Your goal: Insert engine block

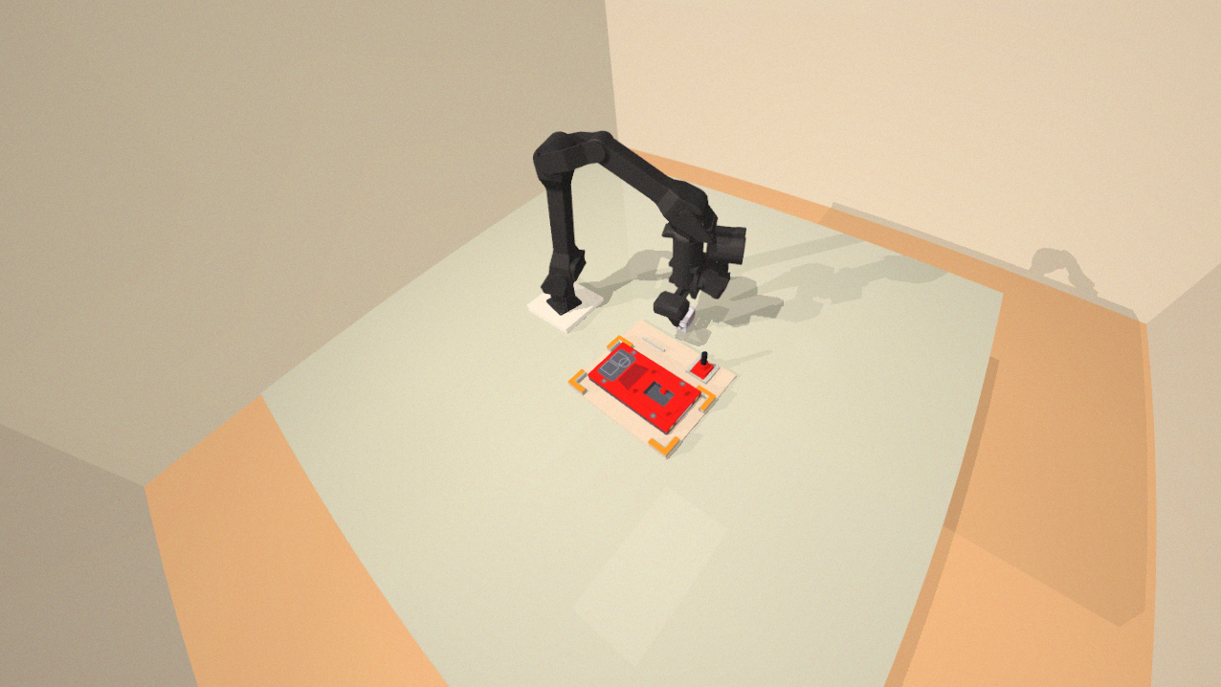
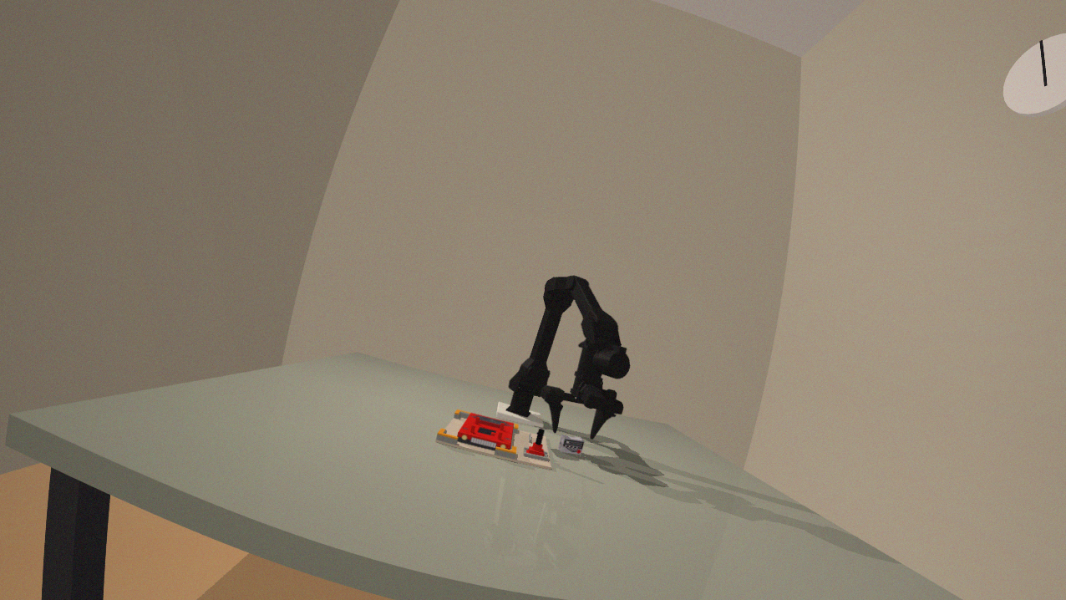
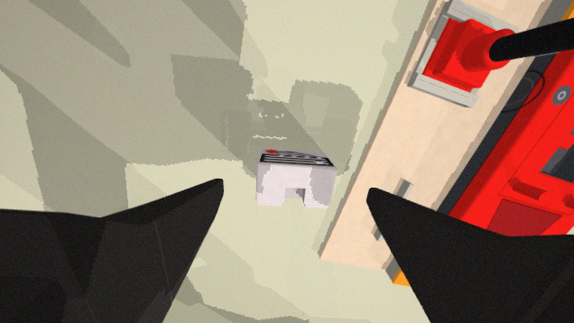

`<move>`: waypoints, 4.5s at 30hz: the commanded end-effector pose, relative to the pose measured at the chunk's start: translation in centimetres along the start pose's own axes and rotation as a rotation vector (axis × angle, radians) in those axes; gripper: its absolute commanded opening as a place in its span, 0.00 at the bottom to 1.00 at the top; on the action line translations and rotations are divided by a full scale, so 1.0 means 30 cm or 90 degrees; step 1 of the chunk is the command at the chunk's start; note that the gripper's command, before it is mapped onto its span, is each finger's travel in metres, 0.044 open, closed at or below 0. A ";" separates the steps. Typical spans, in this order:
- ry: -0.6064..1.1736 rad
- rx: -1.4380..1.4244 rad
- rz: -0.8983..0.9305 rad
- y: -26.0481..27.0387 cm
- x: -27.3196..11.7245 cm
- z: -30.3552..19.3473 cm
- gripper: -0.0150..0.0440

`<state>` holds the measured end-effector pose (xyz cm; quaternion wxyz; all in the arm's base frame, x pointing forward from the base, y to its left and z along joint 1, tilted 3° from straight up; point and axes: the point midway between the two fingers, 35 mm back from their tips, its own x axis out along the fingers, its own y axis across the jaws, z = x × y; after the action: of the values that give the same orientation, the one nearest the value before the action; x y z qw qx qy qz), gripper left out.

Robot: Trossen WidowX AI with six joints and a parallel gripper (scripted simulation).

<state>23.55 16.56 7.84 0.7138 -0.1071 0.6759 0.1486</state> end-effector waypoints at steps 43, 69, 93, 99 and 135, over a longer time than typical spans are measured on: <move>-0.001 -0.002 0.003 0.005 0.003 0.018 0.25; 0.000 -0.002 0.002 0.003 -0.274 0.011 0.25; -0.034 -0.002 0.002 -0.002 -0.277 -0.008 0.25; -0.127 -0.003 0.000 -0.001 -0.274 -0.025 0.25; -0.549 0.000 0.003 0.000 -0.174 -0.094 0.25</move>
<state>20.71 15.19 13.40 0.9237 -0.0406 0.3345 0.1822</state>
